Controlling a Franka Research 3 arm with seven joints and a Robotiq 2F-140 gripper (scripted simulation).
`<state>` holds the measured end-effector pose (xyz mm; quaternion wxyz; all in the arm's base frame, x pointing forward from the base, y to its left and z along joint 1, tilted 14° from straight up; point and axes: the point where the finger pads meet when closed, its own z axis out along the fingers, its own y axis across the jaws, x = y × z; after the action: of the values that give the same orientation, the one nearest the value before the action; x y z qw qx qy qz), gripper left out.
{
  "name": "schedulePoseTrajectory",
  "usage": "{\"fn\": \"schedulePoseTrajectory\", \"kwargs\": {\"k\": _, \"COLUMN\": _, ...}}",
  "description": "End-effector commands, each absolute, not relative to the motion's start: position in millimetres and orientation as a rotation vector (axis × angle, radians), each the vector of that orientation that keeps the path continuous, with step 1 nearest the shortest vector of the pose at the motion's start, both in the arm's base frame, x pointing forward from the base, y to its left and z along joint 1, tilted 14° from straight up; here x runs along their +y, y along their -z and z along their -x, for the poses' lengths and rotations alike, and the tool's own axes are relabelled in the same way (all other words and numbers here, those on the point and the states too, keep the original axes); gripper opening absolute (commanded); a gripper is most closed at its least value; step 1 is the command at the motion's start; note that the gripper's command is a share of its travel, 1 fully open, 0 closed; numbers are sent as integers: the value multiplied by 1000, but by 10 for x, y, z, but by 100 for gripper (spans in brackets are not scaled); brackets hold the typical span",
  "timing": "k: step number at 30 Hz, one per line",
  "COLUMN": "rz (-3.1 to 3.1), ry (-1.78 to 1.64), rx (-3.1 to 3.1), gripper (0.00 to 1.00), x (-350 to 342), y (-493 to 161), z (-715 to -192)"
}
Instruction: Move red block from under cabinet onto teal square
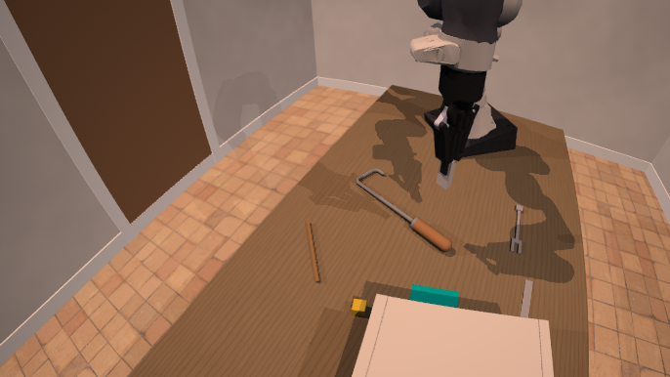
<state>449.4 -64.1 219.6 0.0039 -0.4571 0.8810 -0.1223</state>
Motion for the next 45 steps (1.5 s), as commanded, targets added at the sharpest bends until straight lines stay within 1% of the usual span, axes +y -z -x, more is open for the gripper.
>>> {"fn": "schedulePoseTrajectory", "kwargs": {"k": 1, "rz": 1441, "ry": 387, "rx": 2757, "gripper": 0, "x": -651, "y": -2209, "z": -4498}}
{"fn": "schedulePoseTrajectory", "kwargs": {"k": 2, "rz": 1441, "ry": 387, "rx": 2757, "gripper": 0, "x": -651, "y": -2209, "z": -4498}}
{"fn": "schedulePoseTrajectory", "kwargs": {"k": 3, "rz": 1441, "ry": 387, "rx": 2757, "gripper": 34, "x": -651, "y": -2209, "z": -4498}}
{"fn": "schedulePoseTrajectory", "kwargs": {"k": 45, "rz": 1442, "ry": 387, "rx": 2757, "gripper": 34, "x": -656, "y": -2189, "z": -4500}}
